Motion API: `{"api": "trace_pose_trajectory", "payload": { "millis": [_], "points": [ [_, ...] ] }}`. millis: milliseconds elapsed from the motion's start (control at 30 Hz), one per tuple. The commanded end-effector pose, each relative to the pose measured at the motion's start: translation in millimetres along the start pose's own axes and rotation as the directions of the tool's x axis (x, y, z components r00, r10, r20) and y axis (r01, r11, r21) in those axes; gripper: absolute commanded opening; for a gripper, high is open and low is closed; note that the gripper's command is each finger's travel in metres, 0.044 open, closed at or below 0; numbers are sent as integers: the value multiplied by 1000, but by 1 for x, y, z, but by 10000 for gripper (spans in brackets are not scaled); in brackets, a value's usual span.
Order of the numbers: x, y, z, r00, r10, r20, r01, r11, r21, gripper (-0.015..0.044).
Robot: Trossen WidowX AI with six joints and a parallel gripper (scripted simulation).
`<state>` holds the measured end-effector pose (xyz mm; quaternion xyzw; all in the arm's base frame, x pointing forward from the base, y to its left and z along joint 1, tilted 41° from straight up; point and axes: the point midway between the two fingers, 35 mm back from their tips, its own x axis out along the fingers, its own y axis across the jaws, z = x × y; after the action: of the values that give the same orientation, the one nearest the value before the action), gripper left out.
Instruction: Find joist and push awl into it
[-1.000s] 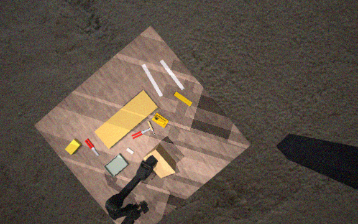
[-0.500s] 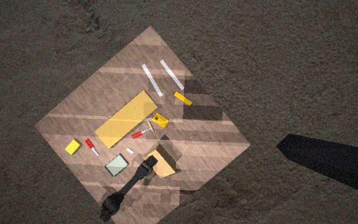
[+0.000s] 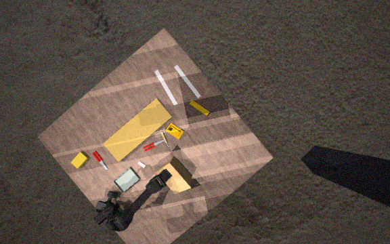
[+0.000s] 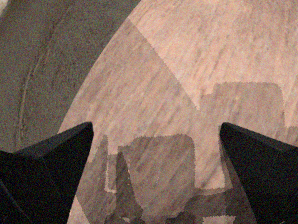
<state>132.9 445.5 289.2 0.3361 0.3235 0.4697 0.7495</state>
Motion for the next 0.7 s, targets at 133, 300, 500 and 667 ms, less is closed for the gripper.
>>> {"api": "trace_pose_trajectory", "payload": {
  "millis": [133,300,500,667],
  "points": [
    [0,-112,84,958,-271,91,281,949,-140,440],
    [-18,-180,125,900,-420,114,435,881,-188,440],
    [-59,-236,179,831,-524,188,556,802,-219,440],
    [-86,-302,191,760,-633,144,646,715,-266,440]
  ]
}}
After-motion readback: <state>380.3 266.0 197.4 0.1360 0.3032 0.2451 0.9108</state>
